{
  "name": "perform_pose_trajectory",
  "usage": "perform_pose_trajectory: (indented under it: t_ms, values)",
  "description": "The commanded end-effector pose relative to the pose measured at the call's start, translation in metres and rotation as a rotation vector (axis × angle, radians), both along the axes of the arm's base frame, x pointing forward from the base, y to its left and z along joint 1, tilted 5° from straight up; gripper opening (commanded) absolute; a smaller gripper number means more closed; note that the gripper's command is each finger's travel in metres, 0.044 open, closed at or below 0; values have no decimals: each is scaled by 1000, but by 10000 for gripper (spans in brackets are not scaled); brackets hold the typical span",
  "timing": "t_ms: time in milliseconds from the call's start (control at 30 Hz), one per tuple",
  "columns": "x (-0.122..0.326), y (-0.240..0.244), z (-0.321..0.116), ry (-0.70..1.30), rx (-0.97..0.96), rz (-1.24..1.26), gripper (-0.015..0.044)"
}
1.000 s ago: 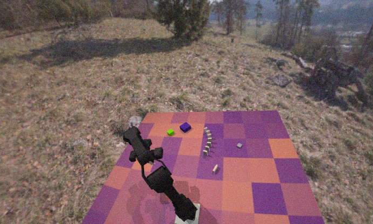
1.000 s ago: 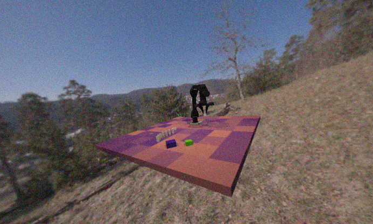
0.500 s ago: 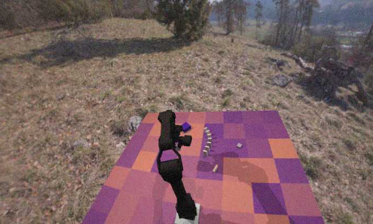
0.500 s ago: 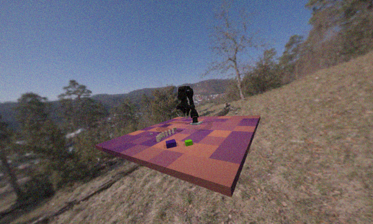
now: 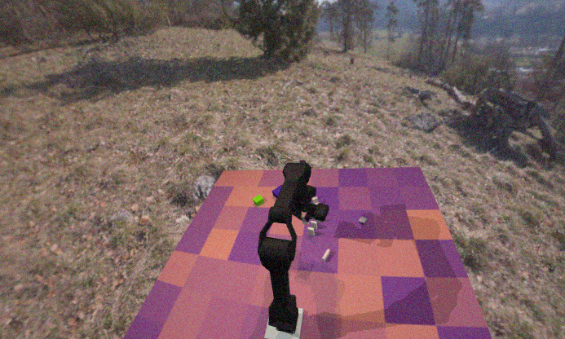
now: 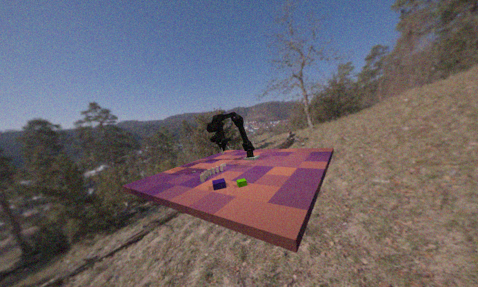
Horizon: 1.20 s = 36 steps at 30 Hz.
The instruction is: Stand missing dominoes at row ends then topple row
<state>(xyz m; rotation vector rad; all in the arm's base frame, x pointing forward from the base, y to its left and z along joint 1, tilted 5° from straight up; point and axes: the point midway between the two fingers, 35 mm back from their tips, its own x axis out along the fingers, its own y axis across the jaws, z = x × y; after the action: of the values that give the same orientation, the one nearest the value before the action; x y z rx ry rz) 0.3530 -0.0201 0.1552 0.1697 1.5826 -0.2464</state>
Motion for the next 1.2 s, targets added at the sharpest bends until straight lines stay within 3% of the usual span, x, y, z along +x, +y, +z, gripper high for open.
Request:
perform_pose_trajectory:
  t_ms: [0, 833, 1167]
  values:
    - [1, -1, -15, 8, -2, 6, 107]
    - [-7, -6, -121, 8, -2, 6, 107]
    - [-8, -6, -124, 8, -2, 6, 107]
